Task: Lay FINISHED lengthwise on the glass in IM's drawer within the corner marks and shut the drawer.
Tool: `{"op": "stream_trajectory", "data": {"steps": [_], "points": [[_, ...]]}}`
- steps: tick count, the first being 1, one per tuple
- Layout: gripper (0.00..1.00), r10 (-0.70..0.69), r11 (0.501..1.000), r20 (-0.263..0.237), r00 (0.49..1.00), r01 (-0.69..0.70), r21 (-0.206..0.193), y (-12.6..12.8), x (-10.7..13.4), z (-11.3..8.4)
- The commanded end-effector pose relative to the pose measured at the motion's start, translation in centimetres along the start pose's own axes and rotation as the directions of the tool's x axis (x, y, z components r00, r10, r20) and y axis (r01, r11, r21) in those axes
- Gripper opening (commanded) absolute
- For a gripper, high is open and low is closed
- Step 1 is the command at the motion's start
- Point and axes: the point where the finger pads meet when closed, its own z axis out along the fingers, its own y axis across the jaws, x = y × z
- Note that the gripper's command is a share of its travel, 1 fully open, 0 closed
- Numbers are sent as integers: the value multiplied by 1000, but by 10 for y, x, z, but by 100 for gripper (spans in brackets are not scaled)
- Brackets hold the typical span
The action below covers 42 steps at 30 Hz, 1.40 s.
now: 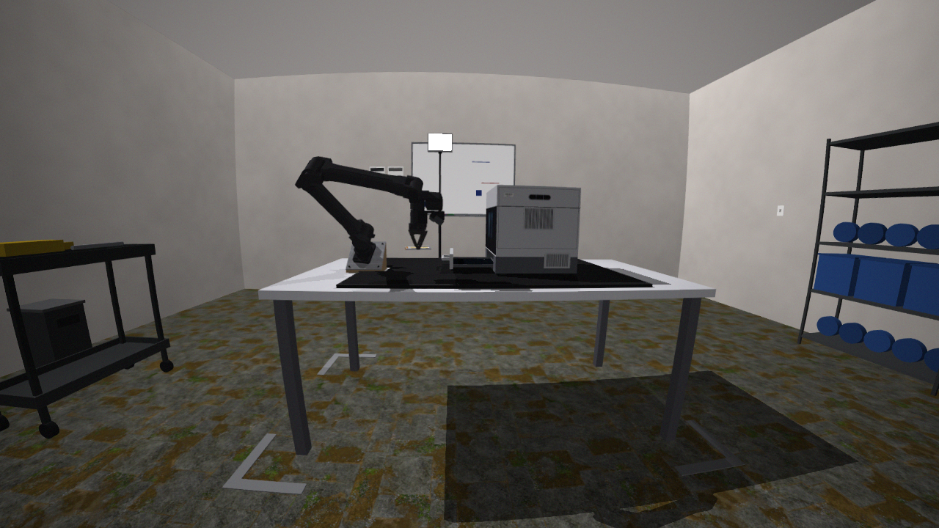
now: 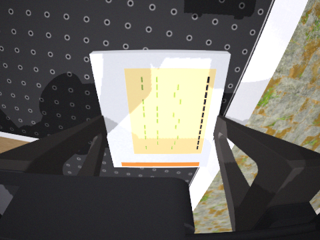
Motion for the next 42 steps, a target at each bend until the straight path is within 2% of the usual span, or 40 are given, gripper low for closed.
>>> {"op": "stream_trajectory", "data": {"steps": [1, 5, 6, 8, 10, 12, 19, 25, 27, 34, 42], "points": [[78, 29, 999, 49, 998, -30, 17, -15, -8, -22], [78, 29, 999, 49, 998, -30, 17, -15, -8, -22], [78, -40, 999, 32, 999, 39, 15, -7, -15, -17], [78, -106, 994, 32, 994, 106, 15, 1, -22, -17], [78, -106, 994, 32, 994, 106, 15, 1, -22, -17], [78, -177, 984, 27, 984, 177, 15, 12, -27, -15], [78, -385, 923, 39, 922, 384, 28, 38, -55, -17], [78, -557, 830, 40, 829, 556, 34, 63, -76, -18], [78, -557, 830, 40, 829, 556, 34, 63, -76, -18], [78, -735, 679, 34, 678, 733, 41, 93, -98, -18], [78, -888, 460, 24, 460, 887, 47, 126, -123, -19]]}}
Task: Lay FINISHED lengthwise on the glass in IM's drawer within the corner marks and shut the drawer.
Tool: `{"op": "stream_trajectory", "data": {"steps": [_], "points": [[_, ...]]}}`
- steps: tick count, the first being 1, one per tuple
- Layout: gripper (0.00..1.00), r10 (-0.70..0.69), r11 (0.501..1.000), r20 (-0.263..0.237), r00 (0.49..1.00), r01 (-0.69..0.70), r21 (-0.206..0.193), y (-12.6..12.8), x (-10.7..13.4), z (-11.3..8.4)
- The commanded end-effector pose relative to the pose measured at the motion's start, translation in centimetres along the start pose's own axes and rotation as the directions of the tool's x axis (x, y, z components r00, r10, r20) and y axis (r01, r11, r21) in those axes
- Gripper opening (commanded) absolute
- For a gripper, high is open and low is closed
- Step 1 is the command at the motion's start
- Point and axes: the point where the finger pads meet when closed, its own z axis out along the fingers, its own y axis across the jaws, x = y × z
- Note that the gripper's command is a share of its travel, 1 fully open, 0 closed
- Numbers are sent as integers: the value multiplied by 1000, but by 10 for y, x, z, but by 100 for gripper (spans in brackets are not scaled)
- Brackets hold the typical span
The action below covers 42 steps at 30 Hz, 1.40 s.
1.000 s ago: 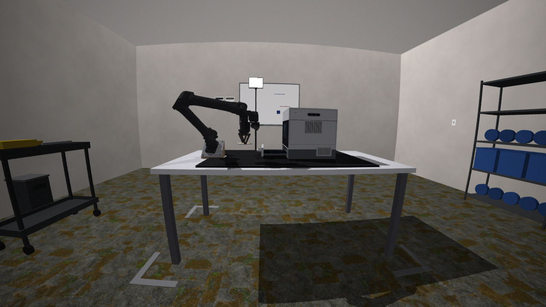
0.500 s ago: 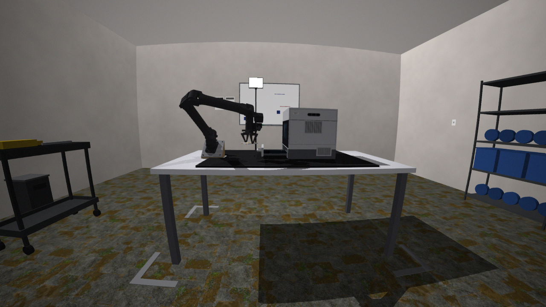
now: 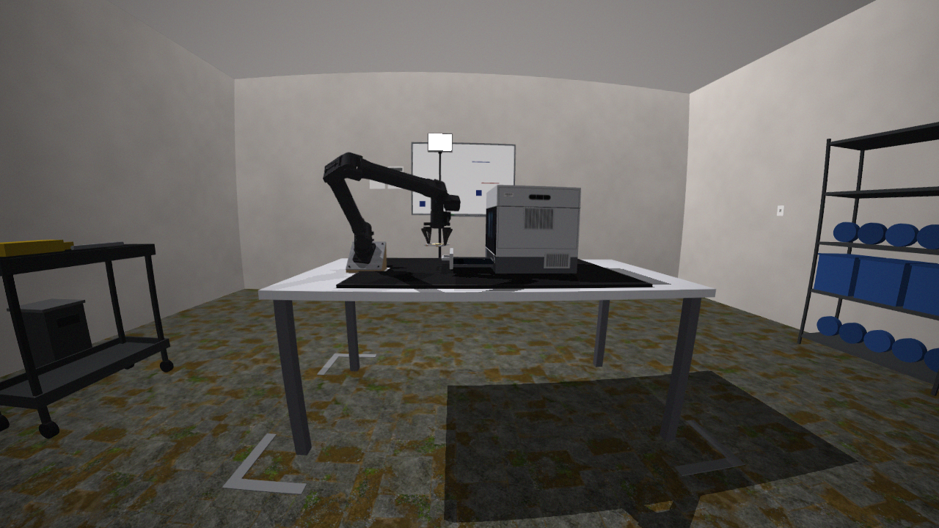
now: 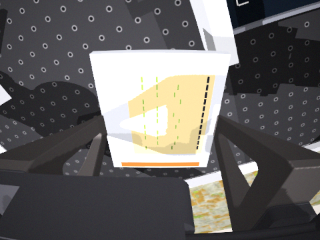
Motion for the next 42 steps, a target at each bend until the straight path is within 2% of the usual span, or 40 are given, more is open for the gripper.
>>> {"op": "stream_trajectory", "data": {"steps": [1, 5, 11, 17, 19, 34, 38, 40, 42], "points": [[78, -107, 993, 34, 994, 105, 47, -21, -20, -17], [78, -206, 978, 30, 978, 204, 50, -22, -36, -17], [78, -380, 924, 22, 925, 379, 55, -24, -67, -18], [78, -381, 924, 24, 924, 379, 55, -26, -98, -18], [78, -381, 924, 24, 924, 379, 55, -26, -98, -18], [78, -367, 930, 25, 930, 365, 50, -29, -174, -20], [78, -367, 929, 22, 930, 366, 50, -30, -177, -20], [78, -340, 939, 34, 940, 338, 57, -37, -166, -24], [78, -339, 940, 34, 940, 337, 58, -38, -166, -25]]}}
